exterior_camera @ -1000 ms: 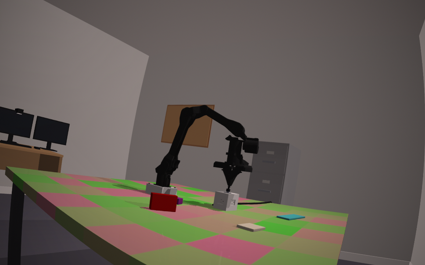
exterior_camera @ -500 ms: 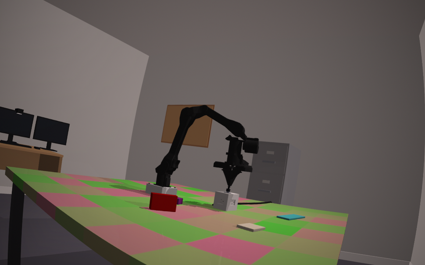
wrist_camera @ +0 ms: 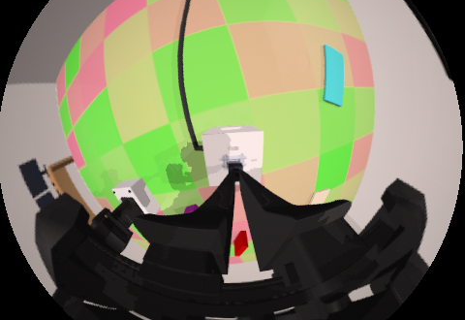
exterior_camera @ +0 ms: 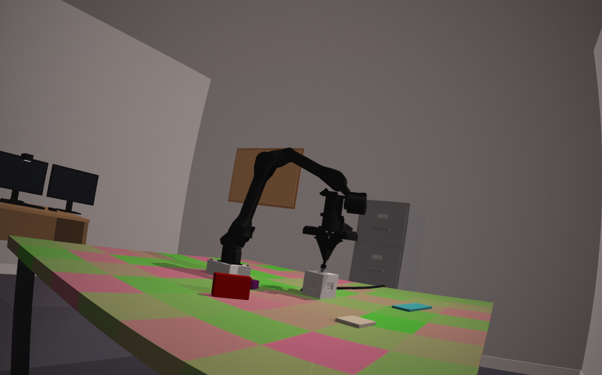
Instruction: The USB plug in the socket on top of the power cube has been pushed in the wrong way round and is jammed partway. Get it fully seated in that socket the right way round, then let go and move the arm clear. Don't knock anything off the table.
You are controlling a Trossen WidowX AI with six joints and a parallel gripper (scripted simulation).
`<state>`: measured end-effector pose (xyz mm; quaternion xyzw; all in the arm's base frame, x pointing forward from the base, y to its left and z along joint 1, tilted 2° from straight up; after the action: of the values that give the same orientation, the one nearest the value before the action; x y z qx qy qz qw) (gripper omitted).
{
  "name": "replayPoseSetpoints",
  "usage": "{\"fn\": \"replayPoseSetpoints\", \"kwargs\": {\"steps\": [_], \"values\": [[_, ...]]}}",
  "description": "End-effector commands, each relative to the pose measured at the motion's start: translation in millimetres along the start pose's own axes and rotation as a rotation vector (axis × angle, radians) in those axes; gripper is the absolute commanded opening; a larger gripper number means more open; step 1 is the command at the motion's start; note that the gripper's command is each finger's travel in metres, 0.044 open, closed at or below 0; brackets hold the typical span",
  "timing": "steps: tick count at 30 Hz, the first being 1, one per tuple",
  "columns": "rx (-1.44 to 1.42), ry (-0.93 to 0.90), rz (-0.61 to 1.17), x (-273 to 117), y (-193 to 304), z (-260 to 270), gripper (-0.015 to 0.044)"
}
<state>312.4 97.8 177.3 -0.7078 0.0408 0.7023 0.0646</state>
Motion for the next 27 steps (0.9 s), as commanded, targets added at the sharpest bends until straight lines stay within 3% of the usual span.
{"fn": "replayPoseSetpoints", "kwargs": {"steps": [1,27], "values": [[-0.001,0.0,0.0,-3.6,-0.1,-0.2,0.0],[-0.001,0.0,0.0,-20.9,-0.1,-0.2,0.0]]}}
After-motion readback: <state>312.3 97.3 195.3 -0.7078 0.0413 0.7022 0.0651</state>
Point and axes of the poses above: the point midway between the two fingers, 35 mm back from their tips, its own x axis out along the fingers, its own z axis across the jaws, y = z × x, the point moved 7 cm from there along -x, back along the fingers, and after that the axes turned 3 degrees about -x, right-handed, at the moved point
